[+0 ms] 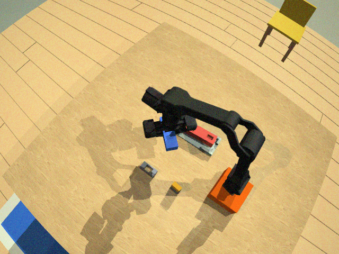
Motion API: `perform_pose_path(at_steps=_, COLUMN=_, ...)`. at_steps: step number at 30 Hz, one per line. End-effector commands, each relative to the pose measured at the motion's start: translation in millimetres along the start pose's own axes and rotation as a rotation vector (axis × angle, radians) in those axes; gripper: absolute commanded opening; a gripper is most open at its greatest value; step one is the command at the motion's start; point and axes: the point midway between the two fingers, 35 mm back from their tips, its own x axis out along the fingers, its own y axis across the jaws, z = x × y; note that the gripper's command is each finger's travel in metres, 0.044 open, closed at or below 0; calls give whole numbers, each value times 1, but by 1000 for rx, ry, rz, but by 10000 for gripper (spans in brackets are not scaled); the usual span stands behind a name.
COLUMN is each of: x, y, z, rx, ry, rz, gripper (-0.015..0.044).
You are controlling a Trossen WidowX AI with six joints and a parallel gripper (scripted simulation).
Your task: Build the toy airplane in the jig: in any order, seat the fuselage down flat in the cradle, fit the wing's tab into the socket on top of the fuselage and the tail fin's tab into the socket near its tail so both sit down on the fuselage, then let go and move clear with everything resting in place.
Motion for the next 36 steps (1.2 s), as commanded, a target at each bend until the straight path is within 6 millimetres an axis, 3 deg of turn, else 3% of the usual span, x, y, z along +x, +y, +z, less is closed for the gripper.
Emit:
perform_pose_path(at_steps=1, x=1, y=-10, z=6, rx=66, ry=-7, rz=-2, gripper=0)
perform_pose_path(at_steps=36, x=23, y=-115, z=42, rx=698, ry=-10, rz=-9, gripper=0)
